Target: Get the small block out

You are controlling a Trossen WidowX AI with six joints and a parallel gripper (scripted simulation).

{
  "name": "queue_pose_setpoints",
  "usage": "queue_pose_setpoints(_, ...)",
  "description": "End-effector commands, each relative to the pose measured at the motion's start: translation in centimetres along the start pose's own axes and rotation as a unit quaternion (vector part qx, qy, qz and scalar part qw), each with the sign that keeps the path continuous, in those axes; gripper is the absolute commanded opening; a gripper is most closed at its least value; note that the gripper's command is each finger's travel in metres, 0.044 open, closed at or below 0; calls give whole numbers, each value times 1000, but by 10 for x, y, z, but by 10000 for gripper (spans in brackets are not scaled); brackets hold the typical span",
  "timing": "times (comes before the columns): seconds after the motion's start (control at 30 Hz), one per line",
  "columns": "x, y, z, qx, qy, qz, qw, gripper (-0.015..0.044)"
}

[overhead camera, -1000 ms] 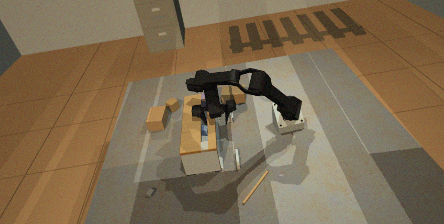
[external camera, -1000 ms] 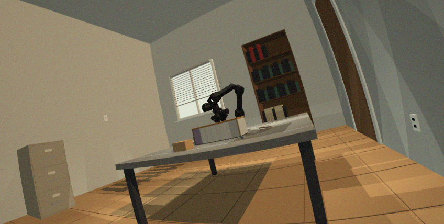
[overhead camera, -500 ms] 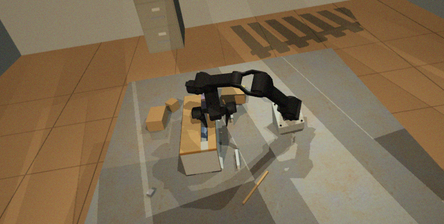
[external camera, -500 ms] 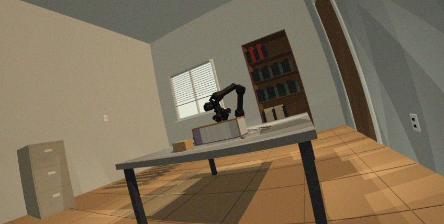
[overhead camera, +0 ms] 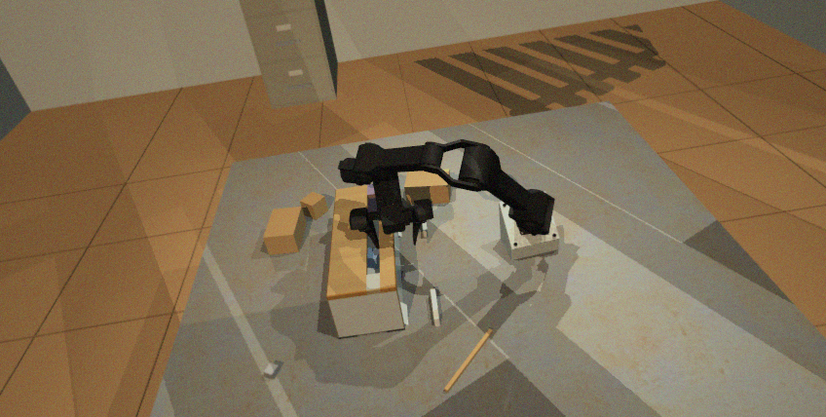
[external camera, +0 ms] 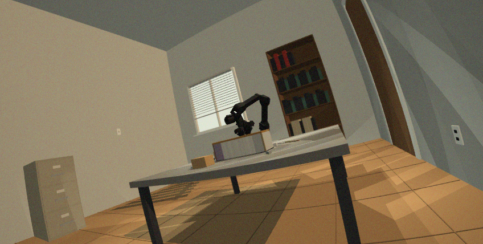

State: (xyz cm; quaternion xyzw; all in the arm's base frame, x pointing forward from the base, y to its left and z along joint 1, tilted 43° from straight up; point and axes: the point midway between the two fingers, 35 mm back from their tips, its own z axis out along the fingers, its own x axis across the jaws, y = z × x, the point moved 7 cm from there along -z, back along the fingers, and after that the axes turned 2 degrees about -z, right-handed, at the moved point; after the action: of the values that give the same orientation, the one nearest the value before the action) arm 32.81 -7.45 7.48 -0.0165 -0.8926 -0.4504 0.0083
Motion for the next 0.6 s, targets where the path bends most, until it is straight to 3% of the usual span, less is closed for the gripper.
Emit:
queue_pose_setpoints(0.0,0,1,1,1,2,-1,1000,400)
queue_pose_setpoints(0.57,-1,18,4,0,2,-1,1000,400)
